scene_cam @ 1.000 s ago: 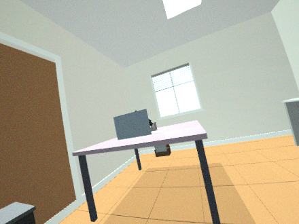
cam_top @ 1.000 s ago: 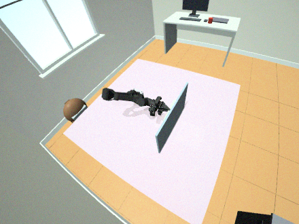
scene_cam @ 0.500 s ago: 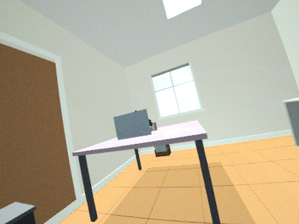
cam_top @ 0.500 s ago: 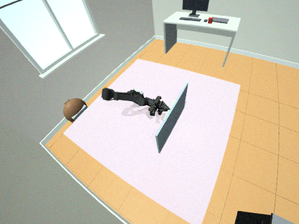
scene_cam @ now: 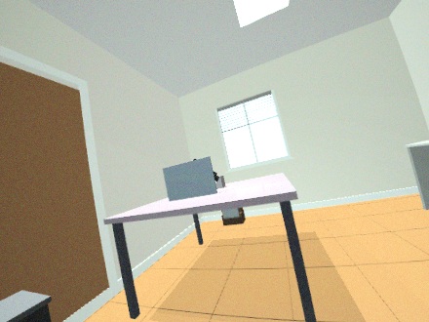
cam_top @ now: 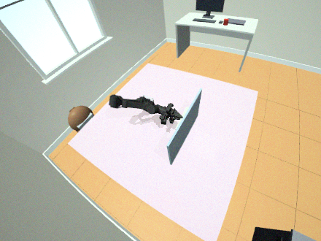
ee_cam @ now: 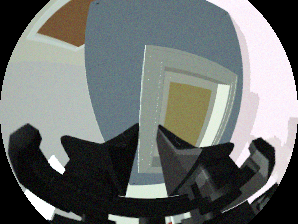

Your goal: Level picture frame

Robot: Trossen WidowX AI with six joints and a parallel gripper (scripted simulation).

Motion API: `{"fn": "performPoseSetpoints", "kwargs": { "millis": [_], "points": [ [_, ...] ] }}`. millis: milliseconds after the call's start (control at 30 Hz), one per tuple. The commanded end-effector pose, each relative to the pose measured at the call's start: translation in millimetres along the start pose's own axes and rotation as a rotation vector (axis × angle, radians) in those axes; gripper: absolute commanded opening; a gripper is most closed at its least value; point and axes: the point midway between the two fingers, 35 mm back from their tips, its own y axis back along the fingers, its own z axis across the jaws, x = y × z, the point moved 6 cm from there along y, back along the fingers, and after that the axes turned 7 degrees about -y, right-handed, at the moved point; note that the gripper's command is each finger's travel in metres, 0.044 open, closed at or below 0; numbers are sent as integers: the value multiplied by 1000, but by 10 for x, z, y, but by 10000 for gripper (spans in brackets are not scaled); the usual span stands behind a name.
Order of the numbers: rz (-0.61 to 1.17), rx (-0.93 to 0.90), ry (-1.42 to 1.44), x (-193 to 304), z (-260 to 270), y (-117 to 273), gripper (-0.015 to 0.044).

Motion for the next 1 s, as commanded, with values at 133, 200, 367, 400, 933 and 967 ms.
{"fn": "performPoseSetpoints", "kwargs": {
  "millis": [133,200,367,400,933,967],
  "points": [
    [1,-12,2,12,22,-3,0],
    [1,-12,2,15,24,-3,0],
    [1,-12,2,19,15,-3,0],
    [1,-12,2,22,15,-3,0],
    [1,-12,2,68,15,-3,0],
    [1,-12,2,69,16,-3,0]
  ]
}}
